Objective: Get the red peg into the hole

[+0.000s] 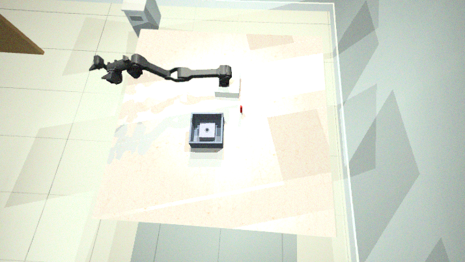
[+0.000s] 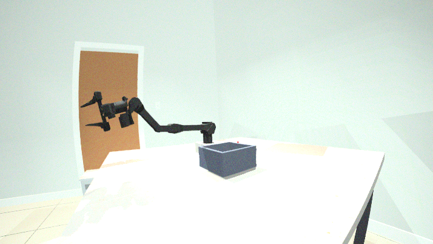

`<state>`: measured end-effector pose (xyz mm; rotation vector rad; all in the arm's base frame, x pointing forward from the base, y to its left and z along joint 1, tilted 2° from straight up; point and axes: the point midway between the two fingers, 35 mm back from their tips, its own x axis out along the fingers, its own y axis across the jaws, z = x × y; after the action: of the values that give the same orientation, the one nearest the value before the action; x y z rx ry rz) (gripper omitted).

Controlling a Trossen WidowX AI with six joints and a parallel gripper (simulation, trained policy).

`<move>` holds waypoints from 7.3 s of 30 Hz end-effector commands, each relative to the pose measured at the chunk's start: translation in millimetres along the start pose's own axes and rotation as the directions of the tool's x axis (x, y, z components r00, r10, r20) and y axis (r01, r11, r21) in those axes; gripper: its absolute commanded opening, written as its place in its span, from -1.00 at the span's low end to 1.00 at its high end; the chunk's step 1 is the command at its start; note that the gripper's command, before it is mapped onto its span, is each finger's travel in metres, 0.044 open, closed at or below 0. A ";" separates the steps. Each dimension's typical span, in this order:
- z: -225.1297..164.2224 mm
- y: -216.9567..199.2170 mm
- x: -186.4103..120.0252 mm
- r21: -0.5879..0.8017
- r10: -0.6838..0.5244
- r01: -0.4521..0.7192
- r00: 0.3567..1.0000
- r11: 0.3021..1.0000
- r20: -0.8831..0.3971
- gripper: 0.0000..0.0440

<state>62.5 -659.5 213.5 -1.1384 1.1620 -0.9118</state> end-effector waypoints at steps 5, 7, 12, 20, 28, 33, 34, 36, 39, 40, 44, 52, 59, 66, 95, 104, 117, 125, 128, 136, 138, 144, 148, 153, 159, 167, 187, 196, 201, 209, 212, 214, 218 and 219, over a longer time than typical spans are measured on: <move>-21.8 -49.7 -16.5 -0.019 -0.168 0.168 0.985 0.986 -0.039 1.00; -31.0 -70.1 -26.1 -0.034 -0.233 0.232 0.971 0.972 -0.057 1.00; -52.7 -121.2 -56.5 -0.082 -0.389 0.382 0.916 0.920 -0.100 1.00; -80.0 -198.3 -121.7 -0.179 -0.616 0.592 0.774 0.786 -0.144 1.00; -97.4 -264.5 -204.2 -0.293 -0.800 0.747 0.580 0.598 -0.153 1.00; -102.2 -298.7 -262.9 -0.369 -0.887 0.808 0.440 0.459 -0.139 1.00; -102.6 -304.8 -275.1 -0.384 -0.901 0.817 0.412 0.430 -0.135 1.00; -102.7 -316.2 -300.1 -0.416 -0.927 0.830 0.353 0.371 -0.123 1.00; -101.4 -331.1 -338.3 -0.462 -0.959 0.841 0.264 0.281 -0.101 1.00; -100.6 -335.5 -351.2 -0.478 -0.968 0.842 0.235 0.250 -0.093 1.00; -95.1 -350.0 -403.4 -0.538 -0.992 0.833 0.118 0.127 -0.052 1.00; -72.9 -364.6 -506.1 -0.646 -0.993 0.755 -0.099 -0.115 0.062 1.00; -40.0 -361.9 -588.3 -0.711 -0.948 0.629 -0.253 -0.313 0.193 1.00; 4.9 -346.1 -657.4 -0.736 -0.864 0.465 -0.364 -0.491 0.347 1.00; 229.2 -175.6 -766.6 -0.303 -0.202 -0.276 -0.341 -0.912 0.918 1.00; 276.8 -99.9 -757.4 -0.035 0.077 -0.435 -0.239 -0.900 0.968 1.00; 310.0 12.6 -732.1 0.346 0.473 -0.584 -0.074 -0.734 0.878 1.00; 309.7 78.1 -717.1 0.536 0.683 -0.634 0.017 -0.557 0.730 1.00; 306.1 101.2 -712.2 0.594 0.751 -0.645 0.049 -0.480 0.659 1.00; 289.2 158.1 -701.2 0.712 0.891 -0.655 0.129 -0.253 0.436 1.00; 283.7 171.1 -698.9 0.733 0.915 -0.652 0.150 -0.193 0.375 1.00; 265.5 208.1 -692.7 0.778 0.960 -0.628 0.214 -0.007 0.181 1.00; 255.1 229.7 -689.4 0.791 0.965 -0.603 0.256 0.106 0.066 1.00; 247.1 253.6 -686.3 0.794 0.954 -0.570 0.297 0.211 -0.040 1.00; 244.3 280.0 -684.0 0.789 0.938 -0.545 0.329 0.283 -0.110 1.00; 247.0 313.8 -680.3 0.781 0.924 -0.537 0.360 0.319 -0.130 1.00; 249.5 383.5 -662.1 0.765 0.910 -0.553 0.402 0.330 -0.102 0.33; 245.5 390.2 -657.4 0.761 0.894 -0.527 0.420 0.379 -0.154 -0.74; 247.1 386.6 -654.1 0.756 0.880 -0.514 0.444 0.405 -0.170 -1.00; 261.2 354.8 -648.0 0.757 0.857 -0.508 0.499 0.410 -0.129 -1.00; 265.5 340.9 -645.7 0.759 0.849 -0.505 0.516 0.411 -0.117 -1.00; 268.8 331.2 -644.2 0.762 0.843 -0.501 0.526 0.411 -0.108 -1.00; 276.7 311.1 -641.1 0.773 0.835 -0.491 0.543 0.401 -0.088 -1.00; 279.0 306.1 -640.2 0.778 0.834 -0.488 0.546 0.397 -0.083 -1.00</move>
<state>199.3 77.3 38.4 0.2745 1.3738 -0.8133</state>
